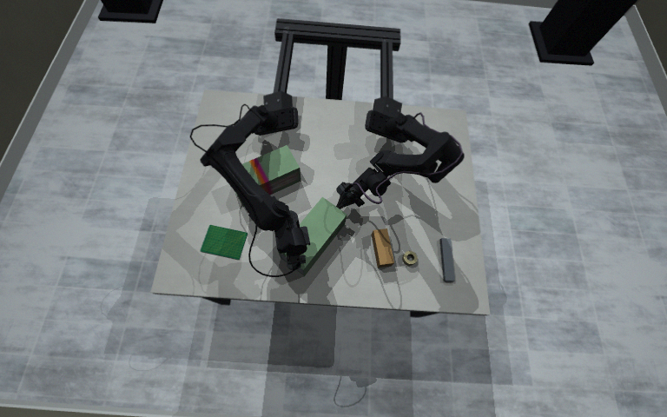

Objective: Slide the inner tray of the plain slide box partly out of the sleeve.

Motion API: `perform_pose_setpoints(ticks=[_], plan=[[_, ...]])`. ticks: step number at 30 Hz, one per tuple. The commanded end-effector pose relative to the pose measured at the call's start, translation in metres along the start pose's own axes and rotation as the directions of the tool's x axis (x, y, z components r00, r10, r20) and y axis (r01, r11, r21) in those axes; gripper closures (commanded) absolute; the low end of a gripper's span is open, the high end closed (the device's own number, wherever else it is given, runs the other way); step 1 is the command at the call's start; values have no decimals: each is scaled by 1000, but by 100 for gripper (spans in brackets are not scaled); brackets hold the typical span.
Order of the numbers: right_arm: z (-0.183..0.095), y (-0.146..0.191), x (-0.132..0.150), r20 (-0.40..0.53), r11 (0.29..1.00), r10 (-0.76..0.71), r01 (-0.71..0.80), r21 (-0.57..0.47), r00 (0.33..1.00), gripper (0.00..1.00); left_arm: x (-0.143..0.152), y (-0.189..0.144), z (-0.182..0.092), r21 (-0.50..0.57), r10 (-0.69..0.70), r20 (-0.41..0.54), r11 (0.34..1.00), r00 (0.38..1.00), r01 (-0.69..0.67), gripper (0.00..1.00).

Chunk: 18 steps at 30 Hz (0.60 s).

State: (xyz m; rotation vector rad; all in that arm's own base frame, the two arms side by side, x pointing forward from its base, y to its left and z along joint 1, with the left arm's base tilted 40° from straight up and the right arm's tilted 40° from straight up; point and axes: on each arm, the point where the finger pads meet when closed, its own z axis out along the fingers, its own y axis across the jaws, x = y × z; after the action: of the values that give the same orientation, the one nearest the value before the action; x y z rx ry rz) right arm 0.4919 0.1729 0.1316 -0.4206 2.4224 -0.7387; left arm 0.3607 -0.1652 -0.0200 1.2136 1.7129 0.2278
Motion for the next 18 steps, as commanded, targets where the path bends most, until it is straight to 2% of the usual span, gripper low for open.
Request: perform_pose_setpoints(ticks=[1, 5, 7, 10, 12, 15, 16, 18], plan=[[48, 26, 76, -238, 985, -170, 168, -28, 956, 99, -15, -6, 6, 19, 3, 30, 1000, 1000, -3, 99], [48, 26, 77, -239, 985, -171, 169, -30, 956, 99, -16, -6, 7, 19, 3, 40, 1000, 999, -4, 99], [49, 26, 76, -237, 985, -170, 169, -24, 957, 99, -11, -10, 10, 31, 4, 15, 1000, 1000, -5, 99], [49, 26, 76, -235, 985, -170, 169, -22, 957, 99, -21, -1, 9, 6, 3, 41, 1000, 999, -3, 99], [49, 26, 76, -234, 985, -170, 170, -20, 957, 99, -15, -6, 12, 21, 3, 22, 1000, 1000, -3, 99], [49, 27, 77, -236, 985, -171, 170, -23, 957, 99, -34, 8, 13, -20, 4, 83, 1000, 997, -3, 99], [49, 26, 77, -236, 985, -171, 170, -23, 957, 99, -43, 23, 7, -69, 15, 97, 998, 995, -9, 99], [49, 26, 77, -236, 985, -171, 171, -21, 957, 99, -54, 26, 8, -72, 13, 141, 997, 990, -3, 99]])
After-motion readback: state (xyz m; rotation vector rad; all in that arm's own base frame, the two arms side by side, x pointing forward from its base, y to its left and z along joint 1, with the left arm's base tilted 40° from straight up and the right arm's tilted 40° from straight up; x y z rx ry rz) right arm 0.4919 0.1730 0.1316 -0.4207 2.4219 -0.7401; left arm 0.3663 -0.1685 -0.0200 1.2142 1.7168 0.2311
